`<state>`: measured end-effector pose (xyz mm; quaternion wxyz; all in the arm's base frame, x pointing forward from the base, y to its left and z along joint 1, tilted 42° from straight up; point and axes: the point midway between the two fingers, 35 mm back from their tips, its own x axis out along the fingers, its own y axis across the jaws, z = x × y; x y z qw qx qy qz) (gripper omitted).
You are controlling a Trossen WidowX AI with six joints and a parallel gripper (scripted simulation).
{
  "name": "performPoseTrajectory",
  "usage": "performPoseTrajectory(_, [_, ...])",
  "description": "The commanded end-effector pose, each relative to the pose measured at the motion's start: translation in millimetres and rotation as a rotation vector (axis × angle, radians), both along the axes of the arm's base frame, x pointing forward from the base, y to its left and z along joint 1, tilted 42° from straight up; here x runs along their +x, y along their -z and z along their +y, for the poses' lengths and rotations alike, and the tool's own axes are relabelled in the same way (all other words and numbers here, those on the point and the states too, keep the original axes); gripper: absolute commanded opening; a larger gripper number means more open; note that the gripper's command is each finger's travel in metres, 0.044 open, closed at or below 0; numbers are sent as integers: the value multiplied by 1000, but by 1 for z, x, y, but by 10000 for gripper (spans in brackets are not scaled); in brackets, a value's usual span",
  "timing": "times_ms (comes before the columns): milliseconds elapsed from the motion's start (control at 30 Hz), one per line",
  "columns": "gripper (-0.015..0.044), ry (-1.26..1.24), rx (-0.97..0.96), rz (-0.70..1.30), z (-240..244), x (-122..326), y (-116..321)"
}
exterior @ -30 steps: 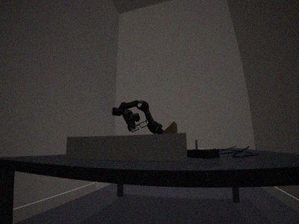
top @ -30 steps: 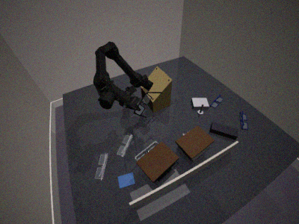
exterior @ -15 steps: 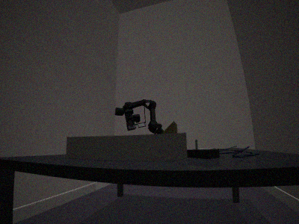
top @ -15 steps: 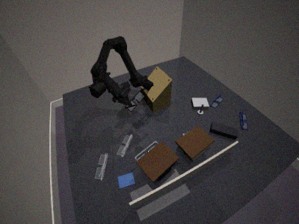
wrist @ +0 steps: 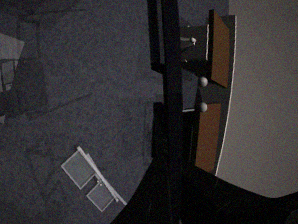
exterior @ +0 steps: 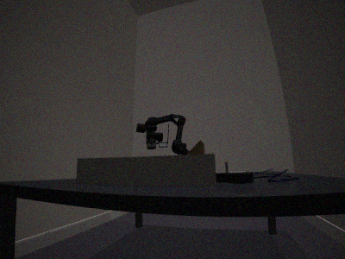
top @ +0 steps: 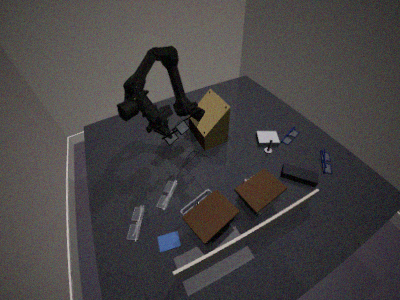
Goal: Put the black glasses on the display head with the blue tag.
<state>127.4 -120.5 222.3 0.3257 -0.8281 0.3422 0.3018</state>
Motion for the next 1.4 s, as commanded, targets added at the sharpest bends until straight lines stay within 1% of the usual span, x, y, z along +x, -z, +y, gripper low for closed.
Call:
performPoseTrajectory(0, [0, 8, 7, 1, -1, 0, 0])
performPoseTrajectory(633, [0, 9, 10, 3, -1, 0, 1])
performPoseTrajectory(1100, [0, 154, 213, 130, -11, 22, 34])
performPoseTrajectory(1367, [0, 258, 283, 229, -11, 38, 57])
